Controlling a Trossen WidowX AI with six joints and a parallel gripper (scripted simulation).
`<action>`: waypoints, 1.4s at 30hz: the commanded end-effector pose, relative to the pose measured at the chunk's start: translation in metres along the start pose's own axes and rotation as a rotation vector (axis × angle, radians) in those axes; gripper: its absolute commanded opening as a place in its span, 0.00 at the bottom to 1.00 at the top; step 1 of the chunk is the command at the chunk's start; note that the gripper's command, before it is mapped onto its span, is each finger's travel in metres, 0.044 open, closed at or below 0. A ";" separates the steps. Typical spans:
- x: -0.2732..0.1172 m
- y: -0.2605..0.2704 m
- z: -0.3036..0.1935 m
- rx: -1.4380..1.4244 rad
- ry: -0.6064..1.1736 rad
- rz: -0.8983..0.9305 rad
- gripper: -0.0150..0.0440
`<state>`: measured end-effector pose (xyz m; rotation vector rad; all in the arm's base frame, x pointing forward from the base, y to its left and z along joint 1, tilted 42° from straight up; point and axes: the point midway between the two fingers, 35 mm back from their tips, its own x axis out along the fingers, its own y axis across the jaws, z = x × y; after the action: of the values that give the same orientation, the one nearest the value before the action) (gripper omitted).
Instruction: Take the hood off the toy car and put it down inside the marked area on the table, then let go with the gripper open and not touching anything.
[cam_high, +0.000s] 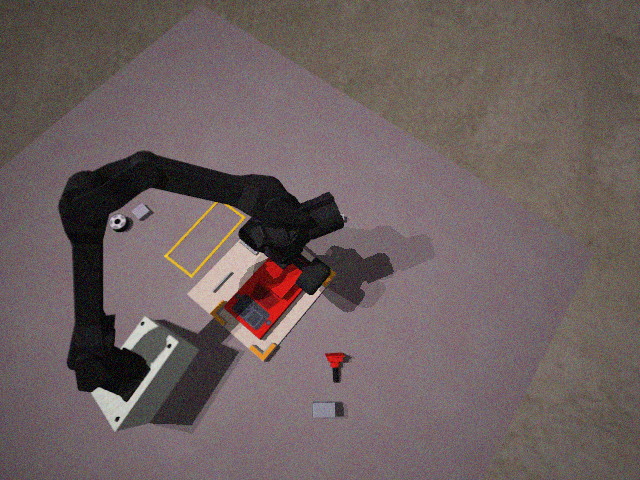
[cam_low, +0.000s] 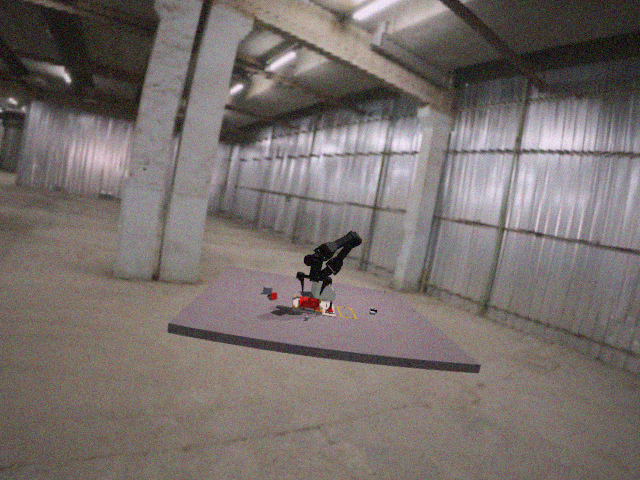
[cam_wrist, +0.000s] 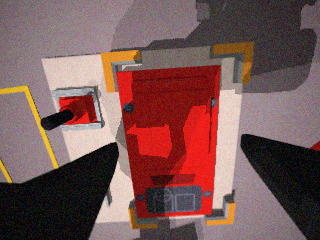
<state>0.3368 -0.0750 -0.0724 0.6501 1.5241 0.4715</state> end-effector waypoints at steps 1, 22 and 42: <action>0.008 0.001 -0.003 0.010 0.008 0.010 1.00; 0.028 0.001 -0.005 0.010 0.008 0.011 1.00; 0.036 0.001 -0.006 0.010 0.008 0.012 1.00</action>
<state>0.3330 -0.0529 -0.0958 0.6543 1.5287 0.4753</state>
